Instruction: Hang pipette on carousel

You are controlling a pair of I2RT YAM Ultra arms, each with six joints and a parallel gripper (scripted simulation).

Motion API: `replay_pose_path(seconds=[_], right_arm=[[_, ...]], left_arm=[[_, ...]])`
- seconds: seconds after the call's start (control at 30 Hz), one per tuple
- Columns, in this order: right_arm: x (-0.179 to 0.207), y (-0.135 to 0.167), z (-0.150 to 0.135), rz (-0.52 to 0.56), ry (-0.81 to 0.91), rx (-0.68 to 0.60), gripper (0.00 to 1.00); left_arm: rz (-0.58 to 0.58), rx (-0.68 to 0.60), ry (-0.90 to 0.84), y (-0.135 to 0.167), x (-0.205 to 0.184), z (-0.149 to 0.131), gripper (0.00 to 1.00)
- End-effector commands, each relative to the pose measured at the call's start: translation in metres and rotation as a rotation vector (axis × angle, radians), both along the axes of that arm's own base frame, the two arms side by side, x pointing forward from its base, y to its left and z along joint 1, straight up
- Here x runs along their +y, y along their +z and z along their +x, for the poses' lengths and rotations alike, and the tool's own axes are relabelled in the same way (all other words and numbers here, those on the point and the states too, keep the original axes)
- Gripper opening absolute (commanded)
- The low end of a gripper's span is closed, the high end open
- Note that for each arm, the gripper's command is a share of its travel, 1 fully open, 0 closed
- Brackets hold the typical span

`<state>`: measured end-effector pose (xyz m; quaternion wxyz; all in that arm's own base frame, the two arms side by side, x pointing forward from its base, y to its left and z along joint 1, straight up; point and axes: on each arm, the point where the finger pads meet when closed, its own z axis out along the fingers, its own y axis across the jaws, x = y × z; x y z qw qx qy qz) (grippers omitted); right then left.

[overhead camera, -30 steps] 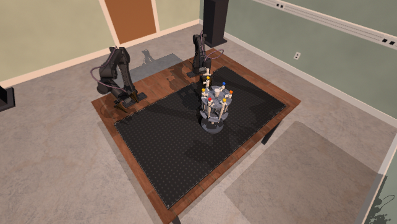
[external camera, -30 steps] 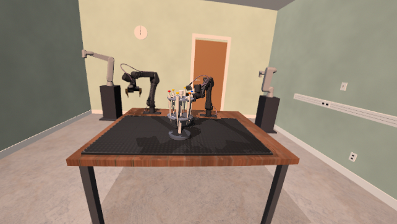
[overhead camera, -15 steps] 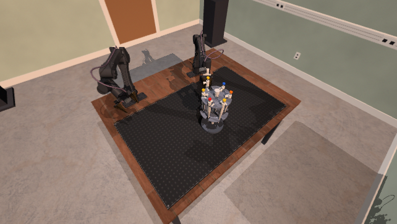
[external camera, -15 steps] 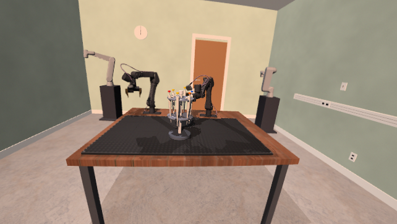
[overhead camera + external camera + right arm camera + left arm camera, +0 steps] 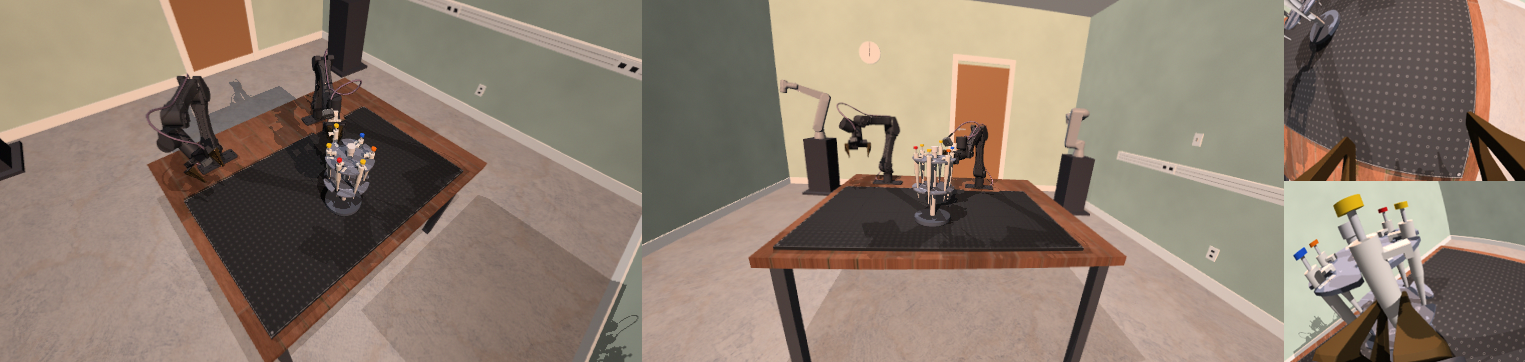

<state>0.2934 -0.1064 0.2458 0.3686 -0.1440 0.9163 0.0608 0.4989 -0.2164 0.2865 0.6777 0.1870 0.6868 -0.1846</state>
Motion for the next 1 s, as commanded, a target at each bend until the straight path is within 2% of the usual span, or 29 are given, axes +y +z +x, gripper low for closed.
replay_pose_path(seconds=[0.0, 0.97], right_arm=[[-0.0028, 0.0070, 0.0040, -0.005, 0.006, -0.029, 1.00], [-0.0028, 0.0070, 0.0040, -0.005, 0.006, -0.029, 1.00]], left_arm=[[-0.028, -0.056, 0.005, 0.0309, 0.0066, 0.0010, 0.12], [-0.032, -0.068, 0.001, 0.0321, 0.0065, 0.0006, 0.12]])
